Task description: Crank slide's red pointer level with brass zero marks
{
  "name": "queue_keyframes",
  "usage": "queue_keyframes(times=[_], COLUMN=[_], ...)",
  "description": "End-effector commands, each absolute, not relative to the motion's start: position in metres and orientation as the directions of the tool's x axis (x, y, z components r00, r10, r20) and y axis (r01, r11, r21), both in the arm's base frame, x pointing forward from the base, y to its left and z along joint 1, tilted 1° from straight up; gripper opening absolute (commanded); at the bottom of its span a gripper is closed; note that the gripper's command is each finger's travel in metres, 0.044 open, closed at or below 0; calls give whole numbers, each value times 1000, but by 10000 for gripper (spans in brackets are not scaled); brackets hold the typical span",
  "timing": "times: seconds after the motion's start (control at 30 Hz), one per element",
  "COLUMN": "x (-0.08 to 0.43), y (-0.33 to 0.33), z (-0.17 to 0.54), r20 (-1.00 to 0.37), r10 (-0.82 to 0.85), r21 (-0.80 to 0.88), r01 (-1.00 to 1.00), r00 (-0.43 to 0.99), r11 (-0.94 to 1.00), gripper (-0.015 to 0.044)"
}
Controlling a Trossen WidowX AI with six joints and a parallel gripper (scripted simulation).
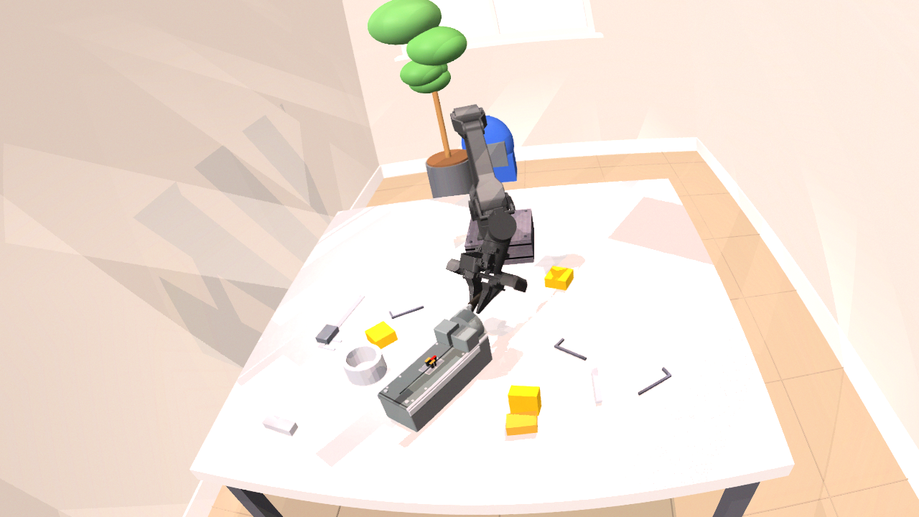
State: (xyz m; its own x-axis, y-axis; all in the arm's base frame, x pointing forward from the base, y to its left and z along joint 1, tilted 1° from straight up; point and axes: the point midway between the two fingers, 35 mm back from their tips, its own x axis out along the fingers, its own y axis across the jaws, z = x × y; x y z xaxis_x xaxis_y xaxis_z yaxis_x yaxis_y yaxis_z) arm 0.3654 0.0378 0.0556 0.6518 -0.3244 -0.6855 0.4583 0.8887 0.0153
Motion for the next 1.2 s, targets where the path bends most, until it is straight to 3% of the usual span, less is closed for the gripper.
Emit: queue_keyframes(times=[0.0,1.17], x=[365,370], y=[38,47], z=[56,60], r20=[-684,-684], r10=[-326,-325], r21=[17,18], r01=[460,460], r00=[653,653], r11=[888,888], gripper=[0,0])
